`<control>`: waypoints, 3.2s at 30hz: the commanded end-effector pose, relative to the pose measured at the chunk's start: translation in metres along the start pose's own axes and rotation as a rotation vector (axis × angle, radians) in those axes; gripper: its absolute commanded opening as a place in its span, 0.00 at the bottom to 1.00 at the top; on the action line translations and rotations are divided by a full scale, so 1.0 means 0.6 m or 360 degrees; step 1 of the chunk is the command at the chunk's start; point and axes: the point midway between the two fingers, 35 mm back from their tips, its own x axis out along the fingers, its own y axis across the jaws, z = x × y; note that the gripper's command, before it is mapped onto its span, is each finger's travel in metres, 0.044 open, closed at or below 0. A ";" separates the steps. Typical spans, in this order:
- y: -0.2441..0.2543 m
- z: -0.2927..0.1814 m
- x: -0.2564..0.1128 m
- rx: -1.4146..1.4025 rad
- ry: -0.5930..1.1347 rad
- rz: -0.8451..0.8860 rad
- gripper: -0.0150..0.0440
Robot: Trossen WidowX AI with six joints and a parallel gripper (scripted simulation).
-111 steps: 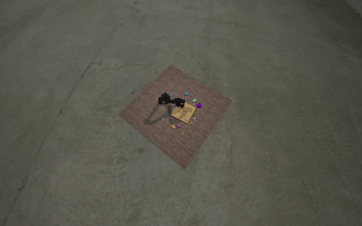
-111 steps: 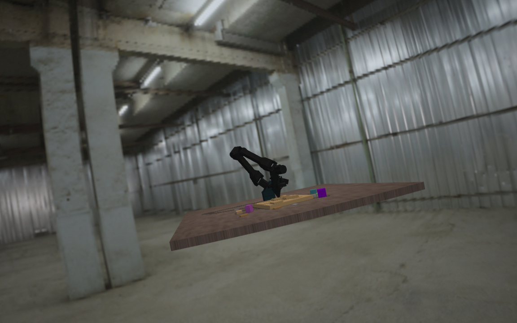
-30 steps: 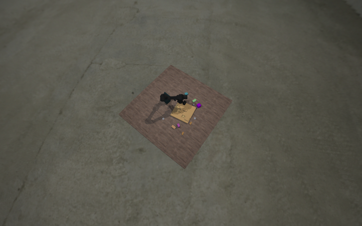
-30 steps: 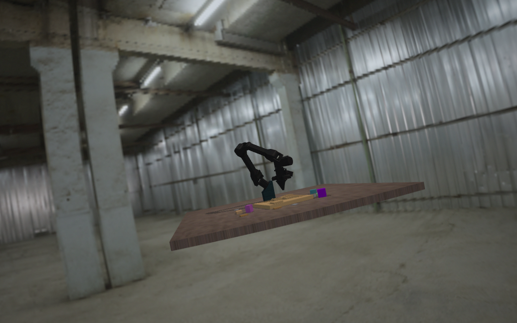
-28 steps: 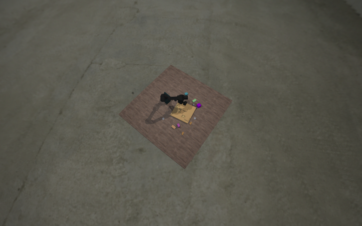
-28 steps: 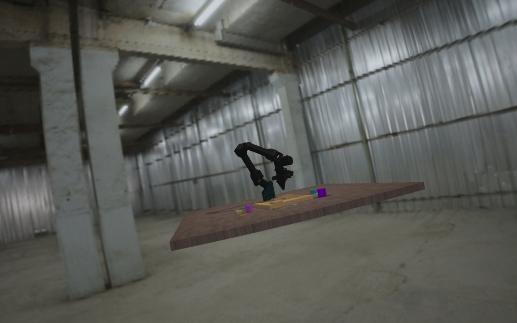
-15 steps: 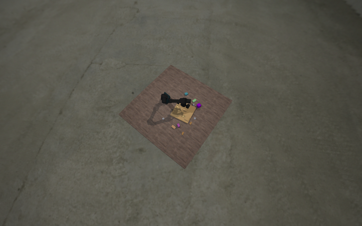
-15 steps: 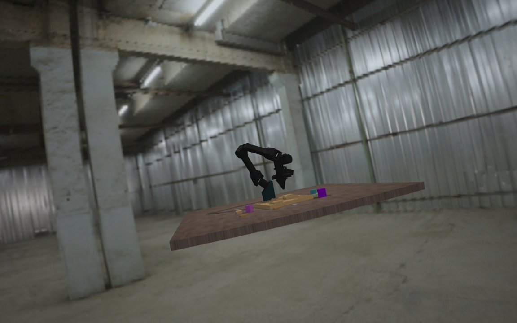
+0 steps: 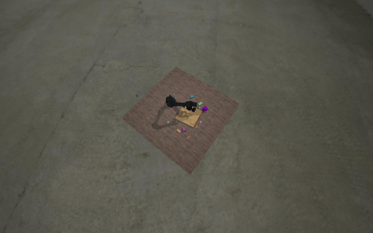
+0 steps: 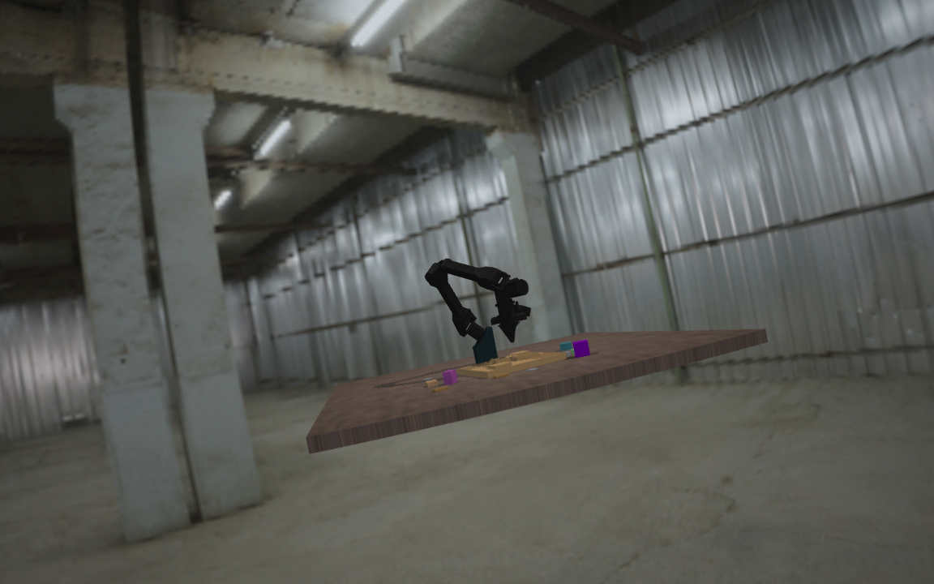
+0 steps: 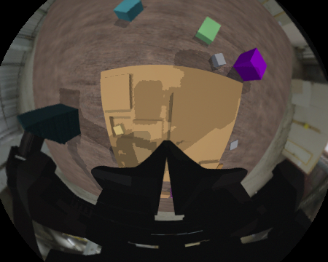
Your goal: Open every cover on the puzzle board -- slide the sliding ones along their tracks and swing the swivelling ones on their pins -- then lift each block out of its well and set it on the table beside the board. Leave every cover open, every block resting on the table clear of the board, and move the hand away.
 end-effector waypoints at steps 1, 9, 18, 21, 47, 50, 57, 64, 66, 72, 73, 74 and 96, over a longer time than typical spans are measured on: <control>0.000 -0.001 0.000 -0.0009 0.0007 0.0001 0.25; 0.000 -0.001 0.003 -0.0009 0.0006 0.0001 0.25; -0.001 -0.001 0.017 -0.0009 0.0006 0.0001 0.25; -0.002 -0.001 0.022 -0.0009 0.0006 0.0001 0.25; -0.002 -0.002 0.065 -0.0009 0.0008 0.0001 0.25; -0.002 -0.002 0.070 -0.0009 0.0008 0.0001 0.25; -0.001 -0.003 0.082 -0.0009 0.0009 0.0001 0.25; 0.000 -0.003 0.093 -0.0008 0.0011 0.0002 0.25; 0.001 -0.003 0.094 -0.0008 0.0011 0.0002 0.25; 0.009 -0.001 0.095 -0.0009 0.0011 0.0002 0.25; 0.011 0.000 0.096 -0.0009 0.0011 0.0002 0.25; 0.013 0.001 0.096 -0.0009 0.0011 0.0002 0.25; 0.055 0.008 0.098 -0.0011 0.0011 0.0004 0.25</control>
